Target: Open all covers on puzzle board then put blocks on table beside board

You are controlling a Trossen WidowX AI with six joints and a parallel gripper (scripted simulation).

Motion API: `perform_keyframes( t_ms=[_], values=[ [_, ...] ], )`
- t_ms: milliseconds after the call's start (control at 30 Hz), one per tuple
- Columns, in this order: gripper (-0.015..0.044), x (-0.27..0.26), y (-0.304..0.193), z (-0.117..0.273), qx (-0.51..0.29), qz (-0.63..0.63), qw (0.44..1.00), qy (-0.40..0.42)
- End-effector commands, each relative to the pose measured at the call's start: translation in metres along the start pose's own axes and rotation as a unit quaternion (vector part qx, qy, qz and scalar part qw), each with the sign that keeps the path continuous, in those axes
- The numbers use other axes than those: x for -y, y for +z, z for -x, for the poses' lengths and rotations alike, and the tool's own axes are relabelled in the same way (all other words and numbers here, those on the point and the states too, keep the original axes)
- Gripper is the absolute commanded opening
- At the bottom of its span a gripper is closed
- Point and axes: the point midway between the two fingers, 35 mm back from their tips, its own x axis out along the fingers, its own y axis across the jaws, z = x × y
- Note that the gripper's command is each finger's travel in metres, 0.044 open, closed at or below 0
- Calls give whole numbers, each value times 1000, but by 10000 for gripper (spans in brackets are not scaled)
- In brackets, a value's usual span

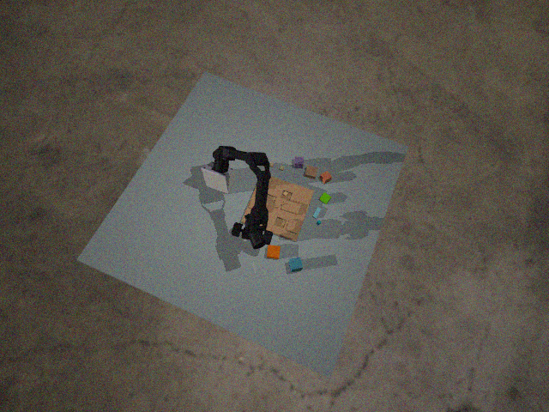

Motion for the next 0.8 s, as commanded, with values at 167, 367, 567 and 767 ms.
perform_keyframes(
  t_ms=[167,367,567,767],
  values=[
    [80,-2,2,-18,4,-3,1000,1],
    [80,-3,3,-28,5,-3,1000,1],
    [80,-4,4,-38,6,-3,1000,1],
    [80,-5,5,-45,6,-3,1000,1]
  ],
)
